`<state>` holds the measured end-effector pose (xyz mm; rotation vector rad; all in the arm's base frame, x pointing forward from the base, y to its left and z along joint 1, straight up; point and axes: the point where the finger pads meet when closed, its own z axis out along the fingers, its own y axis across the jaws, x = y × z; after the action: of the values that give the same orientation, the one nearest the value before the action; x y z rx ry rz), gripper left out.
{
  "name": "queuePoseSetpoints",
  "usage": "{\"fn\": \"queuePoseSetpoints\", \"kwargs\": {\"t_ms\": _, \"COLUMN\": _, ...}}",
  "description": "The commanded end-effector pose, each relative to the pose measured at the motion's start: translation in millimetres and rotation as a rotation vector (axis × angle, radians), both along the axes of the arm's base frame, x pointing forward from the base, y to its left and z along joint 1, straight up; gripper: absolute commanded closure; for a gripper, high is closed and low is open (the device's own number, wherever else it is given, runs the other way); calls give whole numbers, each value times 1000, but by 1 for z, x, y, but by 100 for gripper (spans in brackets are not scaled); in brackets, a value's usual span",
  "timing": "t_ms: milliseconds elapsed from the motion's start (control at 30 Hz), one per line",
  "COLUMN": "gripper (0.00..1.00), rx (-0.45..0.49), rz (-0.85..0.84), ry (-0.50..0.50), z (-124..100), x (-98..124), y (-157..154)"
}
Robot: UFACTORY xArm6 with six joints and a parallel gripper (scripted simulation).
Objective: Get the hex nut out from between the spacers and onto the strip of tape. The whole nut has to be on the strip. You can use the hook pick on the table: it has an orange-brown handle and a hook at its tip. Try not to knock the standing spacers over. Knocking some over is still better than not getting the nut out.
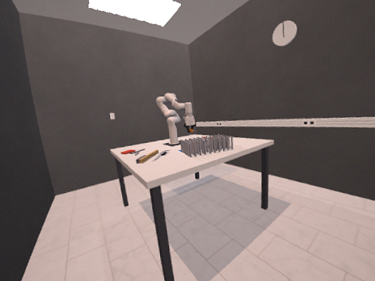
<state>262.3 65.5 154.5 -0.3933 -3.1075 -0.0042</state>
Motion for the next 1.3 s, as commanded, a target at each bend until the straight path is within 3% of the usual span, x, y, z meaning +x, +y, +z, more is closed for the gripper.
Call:
{"fn": "queuePoseSetpoints", "kwargs": {"t_ms": 0, "gripper": 100, "rx": 1, "rz": 0, "ry": -5, "z": -3, "x": 2, "y": 0}}
{"fn": "queuePoseSetpoints", "kwargs": {"t_ms": 833, "gripper": 100, "rx": 1, "rz": 0, "ry": -5, "z": -79, "x": 2, "y": 2}}
{"fn": "queuePoseSetpoints", "kwargs": {"t_ms": 1267, "gripper": 100, "rx": 1, "rz": 0, "ry": -5, "z": -94, "x": 2, "y": 2}}
